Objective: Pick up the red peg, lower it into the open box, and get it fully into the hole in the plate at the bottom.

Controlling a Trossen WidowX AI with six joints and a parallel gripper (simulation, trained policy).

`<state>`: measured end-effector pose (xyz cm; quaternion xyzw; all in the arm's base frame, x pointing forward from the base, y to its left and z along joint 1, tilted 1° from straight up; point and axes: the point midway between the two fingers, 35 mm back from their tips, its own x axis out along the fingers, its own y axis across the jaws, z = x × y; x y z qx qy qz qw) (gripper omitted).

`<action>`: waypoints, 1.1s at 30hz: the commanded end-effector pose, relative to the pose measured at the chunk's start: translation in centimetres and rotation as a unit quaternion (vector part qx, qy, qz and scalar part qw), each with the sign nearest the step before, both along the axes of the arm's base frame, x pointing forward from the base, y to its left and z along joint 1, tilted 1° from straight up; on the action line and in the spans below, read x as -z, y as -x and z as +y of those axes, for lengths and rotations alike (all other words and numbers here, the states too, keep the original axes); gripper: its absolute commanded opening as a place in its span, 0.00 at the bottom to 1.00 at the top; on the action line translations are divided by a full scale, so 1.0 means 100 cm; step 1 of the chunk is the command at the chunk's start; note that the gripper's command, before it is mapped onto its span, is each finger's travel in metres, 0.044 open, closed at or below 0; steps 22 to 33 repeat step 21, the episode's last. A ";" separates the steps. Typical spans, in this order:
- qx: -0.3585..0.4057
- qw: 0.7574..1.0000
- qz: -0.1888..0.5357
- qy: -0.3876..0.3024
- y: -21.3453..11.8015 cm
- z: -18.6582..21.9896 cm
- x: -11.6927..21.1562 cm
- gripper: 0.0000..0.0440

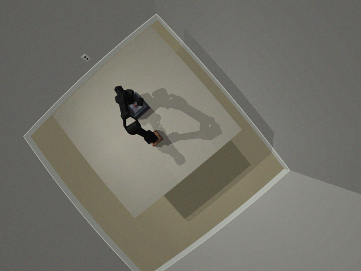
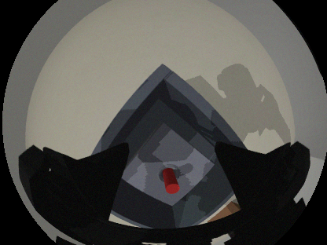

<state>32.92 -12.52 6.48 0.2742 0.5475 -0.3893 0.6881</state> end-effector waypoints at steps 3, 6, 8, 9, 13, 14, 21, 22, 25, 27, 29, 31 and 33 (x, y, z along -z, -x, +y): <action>0.008 0.998 -0.056 0.023 -0.033 -0.016 -0.013 1.00; 0.009 0.997 -0.067 0.032 -0.039 -0.023 -0.018 1.00; 0.010 0.996 -0.075 0.039 -0.043 -0.028 -0.022 1.00; 0.011 0.996 -0.079 0.042 -0.045 -0.030 -0.023 1.00; 0.012 0.995 -0.086 0.048 -0.050 -0.035 -0.027 1.00; 0.012 0.995 -0.086 0.048 -0.050 -0.035 -0.027 1.00; 0.012 0.995 -0.088 0.050 -0.050 -0.036 -0.027 1.00; 0.012 0.995 -0.088 0.050 -0.050 -0.036 -0.027 1.00; 0.012 0.995 -0.088 0.050 -0.050 -0.036 -0.027 1.00; 0.012 0.995 -0.088 0.050 -0.050 -0.036 -0.027 1.00; 0.012 0.995 -0.088 0.050 -0.050 -0.036 -0.027 1.00; 0.012 0.995 -0.088 0.050 -0.050 -0.036 -0.027 1.00; 0.012 0.995 -0.088 0.050 -0.050 -0.036 -0.027 1.00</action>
